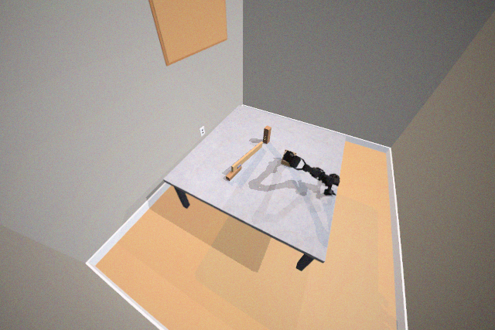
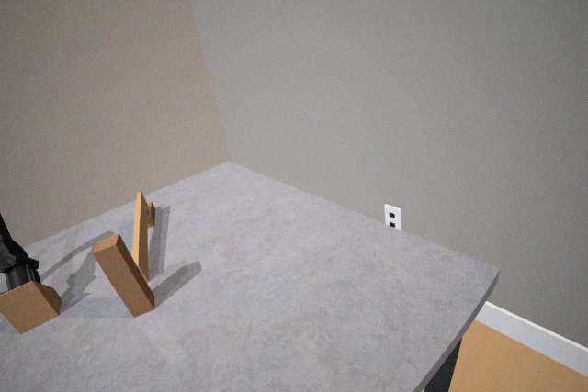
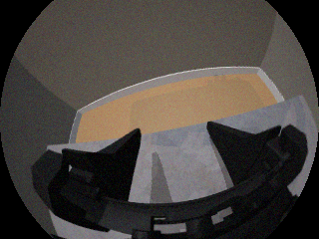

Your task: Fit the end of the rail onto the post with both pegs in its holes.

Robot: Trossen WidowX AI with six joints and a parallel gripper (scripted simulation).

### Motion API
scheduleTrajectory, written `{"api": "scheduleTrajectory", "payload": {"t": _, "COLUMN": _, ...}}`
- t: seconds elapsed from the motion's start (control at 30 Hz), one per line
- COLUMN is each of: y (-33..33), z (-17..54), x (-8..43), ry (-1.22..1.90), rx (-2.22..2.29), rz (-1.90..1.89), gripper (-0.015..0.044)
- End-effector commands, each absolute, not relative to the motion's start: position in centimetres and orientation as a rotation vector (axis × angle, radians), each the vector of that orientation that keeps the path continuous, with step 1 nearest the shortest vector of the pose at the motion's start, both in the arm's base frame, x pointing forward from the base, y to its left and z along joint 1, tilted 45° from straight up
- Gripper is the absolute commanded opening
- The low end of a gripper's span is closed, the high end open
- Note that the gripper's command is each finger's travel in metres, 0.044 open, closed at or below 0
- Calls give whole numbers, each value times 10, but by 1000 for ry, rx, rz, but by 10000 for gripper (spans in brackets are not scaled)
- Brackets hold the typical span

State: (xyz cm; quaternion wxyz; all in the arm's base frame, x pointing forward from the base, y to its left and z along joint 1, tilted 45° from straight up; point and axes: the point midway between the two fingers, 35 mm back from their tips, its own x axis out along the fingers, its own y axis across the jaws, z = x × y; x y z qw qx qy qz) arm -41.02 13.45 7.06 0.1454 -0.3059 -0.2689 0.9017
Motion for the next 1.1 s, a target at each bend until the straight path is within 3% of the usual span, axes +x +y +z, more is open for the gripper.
{"api": "scheduleTrajectory", "payload": {"t": 0.0, "y": 135, "z": 71, "x": -410, "ry": -776, "rx": -879, "rz": 2597, "gripper": 426}}
{"api": "scheduleTrajectory", "payload": {"t": 0.43, "y": 186, "z": 109, "x": -398, "ry": -804, "rx": -831, "rz": 2512, "gripper": 440}}
{"api": "scheduleTrajectory", "payload": {"t": 0.77, "y": 249, "z": 181, "x": -382, "ry": -651, "rx": -618, "rz": 2384, "gripper": 440}}
{"api": "scheduleTrajectory", "payload": {"t": 1.07, "y": 315, "z": 260, "x": -336, "ry": -622, "rx": -421, "rz": 2200, "gripper": 440}}
